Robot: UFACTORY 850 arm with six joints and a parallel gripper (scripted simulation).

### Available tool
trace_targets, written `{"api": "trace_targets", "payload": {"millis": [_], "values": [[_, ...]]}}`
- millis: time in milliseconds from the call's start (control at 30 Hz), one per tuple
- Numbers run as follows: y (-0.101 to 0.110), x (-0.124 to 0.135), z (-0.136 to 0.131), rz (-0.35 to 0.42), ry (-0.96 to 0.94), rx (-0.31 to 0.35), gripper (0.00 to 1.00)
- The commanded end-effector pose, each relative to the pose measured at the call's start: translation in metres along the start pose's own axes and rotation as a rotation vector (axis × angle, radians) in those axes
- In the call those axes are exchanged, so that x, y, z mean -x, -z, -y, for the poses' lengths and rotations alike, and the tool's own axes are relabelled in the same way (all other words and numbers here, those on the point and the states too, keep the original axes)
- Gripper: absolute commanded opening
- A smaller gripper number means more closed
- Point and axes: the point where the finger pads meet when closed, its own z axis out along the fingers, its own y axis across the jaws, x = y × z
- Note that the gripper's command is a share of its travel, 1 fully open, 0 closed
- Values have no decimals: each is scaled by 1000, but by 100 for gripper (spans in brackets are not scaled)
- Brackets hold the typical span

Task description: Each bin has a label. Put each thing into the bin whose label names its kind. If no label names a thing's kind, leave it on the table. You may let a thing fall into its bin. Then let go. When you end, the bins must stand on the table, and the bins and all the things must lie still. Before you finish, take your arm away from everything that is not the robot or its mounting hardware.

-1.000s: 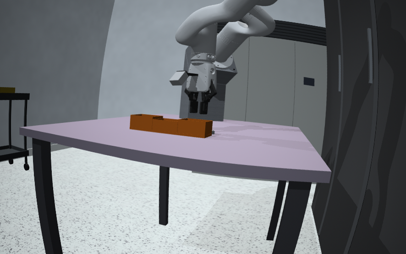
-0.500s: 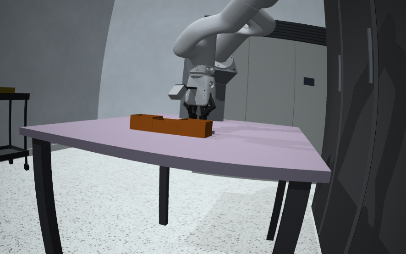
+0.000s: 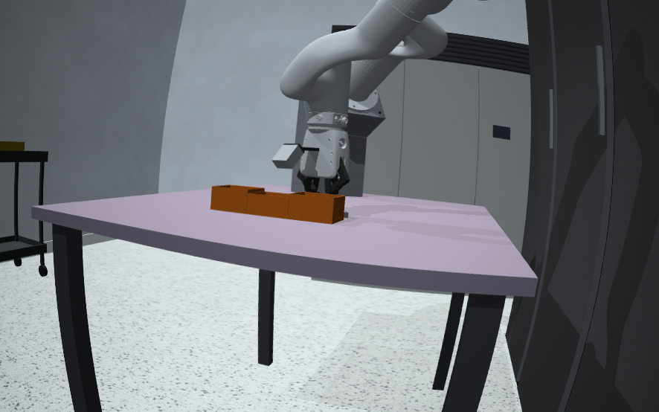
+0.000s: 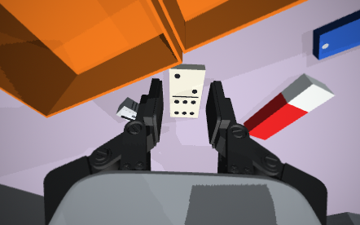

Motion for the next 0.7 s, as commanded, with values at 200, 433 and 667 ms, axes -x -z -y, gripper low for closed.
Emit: {"api": "trace_targets", "payload": {"millis": [200, 433, 667], "values": [[-1, 0, 0, -1, 0, 0, 41], [-1, 0, 0, -1, 0, 0, 0], [-1, 0, 0, -1, 0, 0, 0]]}}
